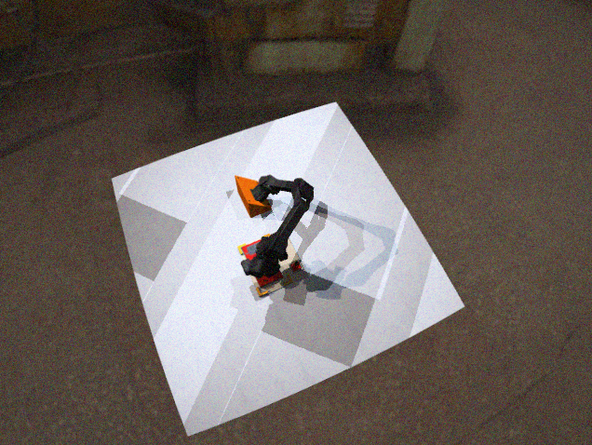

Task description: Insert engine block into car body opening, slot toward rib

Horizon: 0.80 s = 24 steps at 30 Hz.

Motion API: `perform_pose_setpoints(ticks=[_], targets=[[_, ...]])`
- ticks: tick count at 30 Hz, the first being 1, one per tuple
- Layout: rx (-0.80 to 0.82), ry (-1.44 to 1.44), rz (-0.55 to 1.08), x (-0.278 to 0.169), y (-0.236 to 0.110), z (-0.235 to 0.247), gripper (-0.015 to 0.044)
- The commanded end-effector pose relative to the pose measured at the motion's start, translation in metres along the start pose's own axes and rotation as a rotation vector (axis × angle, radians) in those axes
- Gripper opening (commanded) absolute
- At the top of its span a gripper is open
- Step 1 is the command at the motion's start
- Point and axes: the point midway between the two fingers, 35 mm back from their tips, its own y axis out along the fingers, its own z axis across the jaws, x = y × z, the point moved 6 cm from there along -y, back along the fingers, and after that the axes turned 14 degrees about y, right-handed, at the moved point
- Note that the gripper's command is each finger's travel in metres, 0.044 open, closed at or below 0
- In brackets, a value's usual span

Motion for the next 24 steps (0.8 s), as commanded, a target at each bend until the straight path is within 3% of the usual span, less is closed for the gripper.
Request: perform_pose_setpoints(ticks=[1, 24], targets=[[0.005, 0.004, -0.001, -0.0003, 0.0019, 0.0001, 0.0160], [0.005, 0.004, -0.001, -0.0003, 0.0067, 0.0001, 0.0160]])
